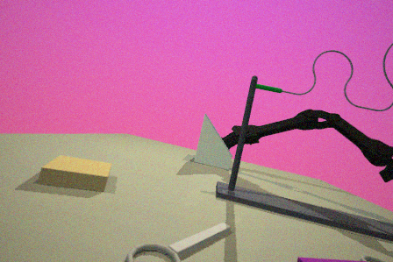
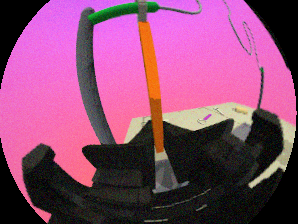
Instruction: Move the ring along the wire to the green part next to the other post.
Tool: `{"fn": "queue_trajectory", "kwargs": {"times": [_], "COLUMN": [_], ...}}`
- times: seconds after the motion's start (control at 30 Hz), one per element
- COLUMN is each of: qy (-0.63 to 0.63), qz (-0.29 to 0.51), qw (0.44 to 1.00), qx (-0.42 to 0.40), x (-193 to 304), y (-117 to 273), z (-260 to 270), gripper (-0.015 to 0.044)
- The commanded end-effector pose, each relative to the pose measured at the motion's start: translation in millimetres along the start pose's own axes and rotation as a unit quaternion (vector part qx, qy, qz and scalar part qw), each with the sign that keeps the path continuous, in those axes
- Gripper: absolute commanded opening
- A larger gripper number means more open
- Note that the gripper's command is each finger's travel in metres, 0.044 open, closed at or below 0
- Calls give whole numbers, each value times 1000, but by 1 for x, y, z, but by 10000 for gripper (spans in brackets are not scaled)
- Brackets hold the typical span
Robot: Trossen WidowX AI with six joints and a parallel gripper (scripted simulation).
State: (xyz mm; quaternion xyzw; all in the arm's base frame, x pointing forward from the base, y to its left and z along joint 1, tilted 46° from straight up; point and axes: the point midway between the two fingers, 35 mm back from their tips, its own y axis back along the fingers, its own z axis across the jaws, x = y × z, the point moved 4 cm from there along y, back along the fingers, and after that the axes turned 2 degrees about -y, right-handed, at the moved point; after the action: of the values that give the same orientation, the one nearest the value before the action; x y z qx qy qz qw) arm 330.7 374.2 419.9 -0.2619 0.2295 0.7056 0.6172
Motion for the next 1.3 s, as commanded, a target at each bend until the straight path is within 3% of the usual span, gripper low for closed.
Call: {"fn": "queue_trajectory", "kwargs": {"times": [0.0,0.7,1.27], "qy": [-1,-1,1], "qz": [-1,1,147], "qw": [1000,1000,989], "qx": [-1,-1,5], "x": [-5,-5,-23], "y": [1,1,35], "z": [0,0,-16], "gripper": [-150,-150,-150]}}
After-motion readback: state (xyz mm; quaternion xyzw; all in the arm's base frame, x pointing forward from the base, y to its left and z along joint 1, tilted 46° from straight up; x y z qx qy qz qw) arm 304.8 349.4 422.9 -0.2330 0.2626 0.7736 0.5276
